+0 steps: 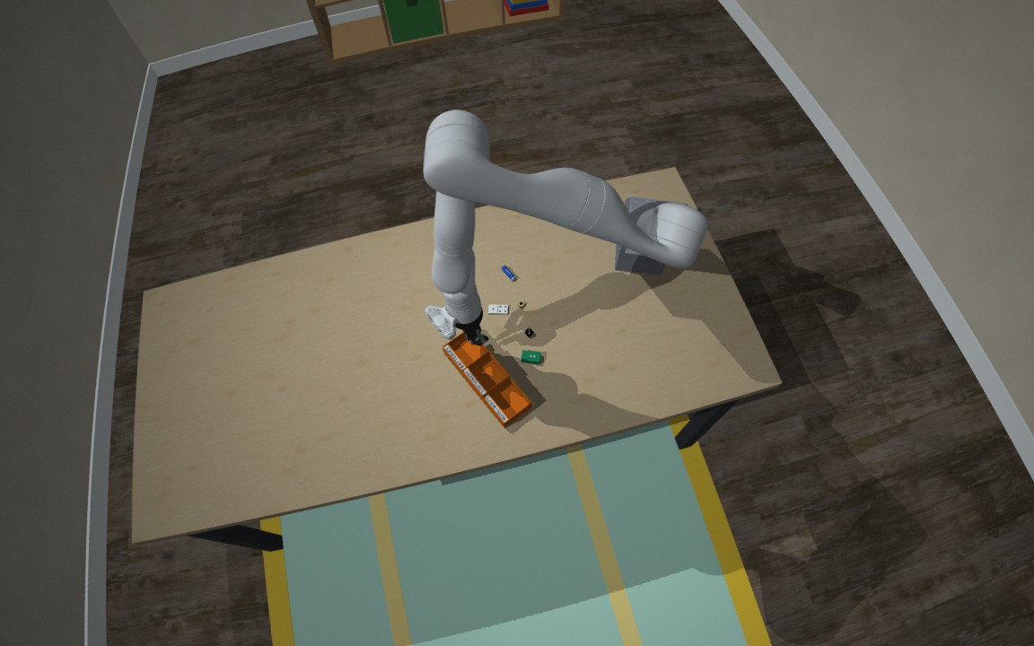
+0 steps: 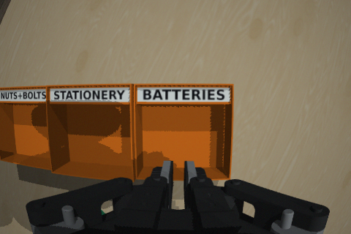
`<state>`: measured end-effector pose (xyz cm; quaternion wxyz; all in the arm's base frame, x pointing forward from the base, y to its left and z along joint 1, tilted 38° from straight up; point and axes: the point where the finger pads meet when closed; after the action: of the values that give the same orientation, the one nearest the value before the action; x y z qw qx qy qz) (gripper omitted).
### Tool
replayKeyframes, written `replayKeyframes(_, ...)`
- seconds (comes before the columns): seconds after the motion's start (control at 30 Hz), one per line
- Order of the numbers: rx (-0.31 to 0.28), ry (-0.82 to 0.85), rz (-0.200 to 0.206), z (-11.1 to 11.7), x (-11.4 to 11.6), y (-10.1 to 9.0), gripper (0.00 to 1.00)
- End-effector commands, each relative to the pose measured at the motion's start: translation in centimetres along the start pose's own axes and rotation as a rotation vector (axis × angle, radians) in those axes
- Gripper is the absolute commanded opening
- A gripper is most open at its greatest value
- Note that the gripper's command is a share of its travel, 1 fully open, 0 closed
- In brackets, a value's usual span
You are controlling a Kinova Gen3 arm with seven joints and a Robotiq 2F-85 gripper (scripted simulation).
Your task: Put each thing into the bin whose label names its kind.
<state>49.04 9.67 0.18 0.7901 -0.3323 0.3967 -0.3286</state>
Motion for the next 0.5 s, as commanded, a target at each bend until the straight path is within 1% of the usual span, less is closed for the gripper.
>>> replayKeyframes(0.0, 0.009, 0.002, -0.015, 0.3, 0.6, -1.1, 0.09)
replayKeyframes(0.2, 0.009, 0.002, -0.015, 0.3, 0.6, -1.1, 0.09)
replayKeyframes(0.3, 0.009, 0.002, -0.015, 0.4, -0.9, -1.1, 0.09)
replayKeyframes(0.37, 0.009, 0.002, -0.015, 0.4, -0.9, -1.1, 0.09)
replayKeyframes(0.47, 0.009, 0.002, -0.015, 0.5, -2.4, -1.1, 0.09)
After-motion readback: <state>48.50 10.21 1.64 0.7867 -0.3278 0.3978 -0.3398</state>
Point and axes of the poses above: the point where the finger pads meet when closed, its own y axis out along the fingers, its own x axis across the jaws, z = x × y, and after that the axes turned 4 degrees about -y, right-handed
